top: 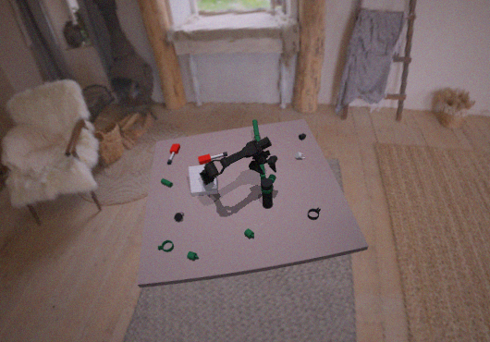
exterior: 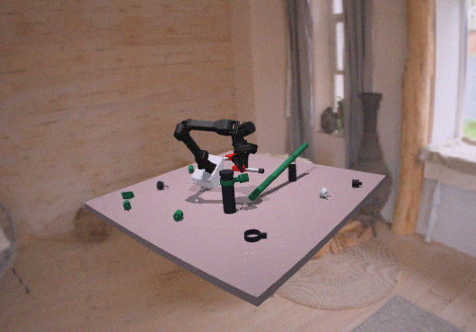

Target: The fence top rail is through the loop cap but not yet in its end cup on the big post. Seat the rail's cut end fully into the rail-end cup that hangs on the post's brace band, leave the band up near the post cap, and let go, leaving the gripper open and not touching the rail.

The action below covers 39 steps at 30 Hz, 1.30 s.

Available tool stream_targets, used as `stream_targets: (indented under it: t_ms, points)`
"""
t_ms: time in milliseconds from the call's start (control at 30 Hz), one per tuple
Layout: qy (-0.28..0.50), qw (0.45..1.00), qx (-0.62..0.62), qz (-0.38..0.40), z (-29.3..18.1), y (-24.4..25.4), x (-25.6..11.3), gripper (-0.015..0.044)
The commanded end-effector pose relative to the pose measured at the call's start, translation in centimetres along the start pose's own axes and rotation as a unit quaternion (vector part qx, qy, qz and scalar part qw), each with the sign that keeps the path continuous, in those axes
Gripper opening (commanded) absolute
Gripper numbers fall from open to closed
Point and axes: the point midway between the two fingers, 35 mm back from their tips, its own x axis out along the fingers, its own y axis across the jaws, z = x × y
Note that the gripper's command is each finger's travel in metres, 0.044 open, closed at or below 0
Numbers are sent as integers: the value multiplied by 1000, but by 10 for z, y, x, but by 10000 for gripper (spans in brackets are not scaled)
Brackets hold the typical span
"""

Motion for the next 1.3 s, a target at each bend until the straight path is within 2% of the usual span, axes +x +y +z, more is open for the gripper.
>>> stream_targets:
  t_ms: [0,1267]
  points:
    - [-2,1000,0,1,1,1,5,440]
    - [-1,1000,0,-1,0,1,66,440]
